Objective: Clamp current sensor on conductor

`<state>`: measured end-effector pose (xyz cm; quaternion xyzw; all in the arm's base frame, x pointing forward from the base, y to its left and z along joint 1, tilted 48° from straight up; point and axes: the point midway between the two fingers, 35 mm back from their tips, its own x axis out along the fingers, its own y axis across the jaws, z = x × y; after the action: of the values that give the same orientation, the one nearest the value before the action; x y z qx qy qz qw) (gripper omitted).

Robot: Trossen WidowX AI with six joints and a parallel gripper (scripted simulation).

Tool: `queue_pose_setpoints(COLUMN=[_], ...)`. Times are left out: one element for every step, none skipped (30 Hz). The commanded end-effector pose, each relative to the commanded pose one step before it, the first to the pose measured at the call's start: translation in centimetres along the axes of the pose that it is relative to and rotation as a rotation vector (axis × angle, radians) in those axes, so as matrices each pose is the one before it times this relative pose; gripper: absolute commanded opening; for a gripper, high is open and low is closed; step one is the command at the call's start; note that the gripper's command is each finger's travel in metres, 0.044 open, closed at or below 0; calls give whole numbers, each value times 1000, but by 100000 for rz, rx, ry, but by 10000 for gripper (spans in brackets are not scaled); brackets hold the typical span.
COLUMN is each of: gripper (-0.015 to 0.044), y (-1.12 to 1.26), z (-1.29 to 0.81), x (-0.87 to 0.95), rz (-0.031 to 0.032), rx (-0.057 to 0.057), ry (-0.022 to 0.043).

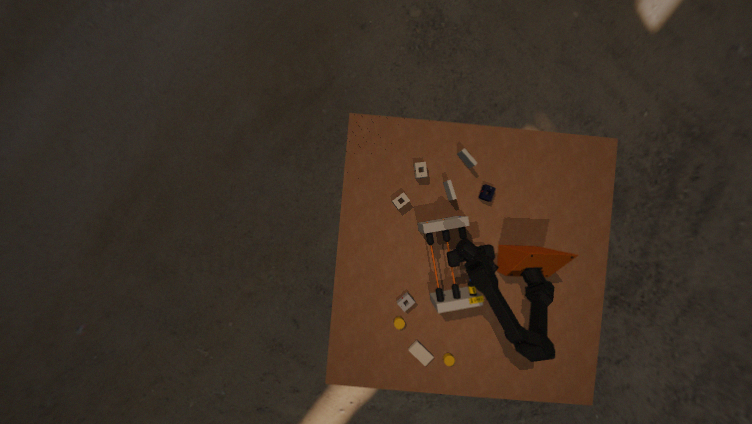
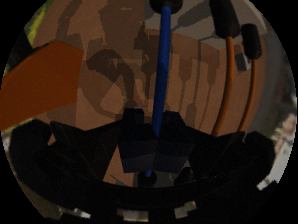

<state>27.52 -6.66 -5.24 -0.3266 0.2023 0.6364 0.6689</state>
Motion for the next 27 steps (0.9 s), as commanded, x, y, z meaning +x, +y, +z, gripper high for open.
queue_pose_setpoints(gripper=[0, 0, 0, 0, 0, 0, 0, 0, 0, 0, 0, 0, 0, 0, 0, 0, 0, 0, 0, 0, 0, 0, 0, 0, 0, 0, 0], y=[14, 0, 0, 0, 0, 0, 0, 0, 0, 0, 0, 0, 0, 0, 0, 0, 0, 0, 0, 0, 0, 0, -14, -1, -1, -1, -1], z=[-18, 0, 0, 0, 0, 0, 0, 0, 0, 0, 0, 0, 0, 0, 0, 0, 0, 0, 0, 0, 0, 0, 14, -2, -3, -3, -4], x=[-57, 0, 0, 0, 0, 0, 0, 0, 0, 0, 0, 0, 0, 0, 0, 0, 0, 0, 0, 0, 0, 0, 26, -51, -77, -104, -120], rz=[-5, 0, 0, 0, 0, 0, 0, 0, 0, 0, 0, 0, 0, 0, 0, 0, 0, 0, 0, 0, 0, 0, -10, -7, -11, -15, -17], rx=[12, 0, 0, 0, 0, 0, 0, 0, 0, 0, 0, 0, 0, 0, 0, 0, 0, 0, 0, 0, 0, 0, 5, 14, 20, 28, 32], ry=[54, 0, 0, 0, 0, 0, 0, 0, 0, 0, 0, 0, 0, 0, 0, 0, 0, 0, 0, 0, 0, 0, -56, -11, -16, -22, -26])
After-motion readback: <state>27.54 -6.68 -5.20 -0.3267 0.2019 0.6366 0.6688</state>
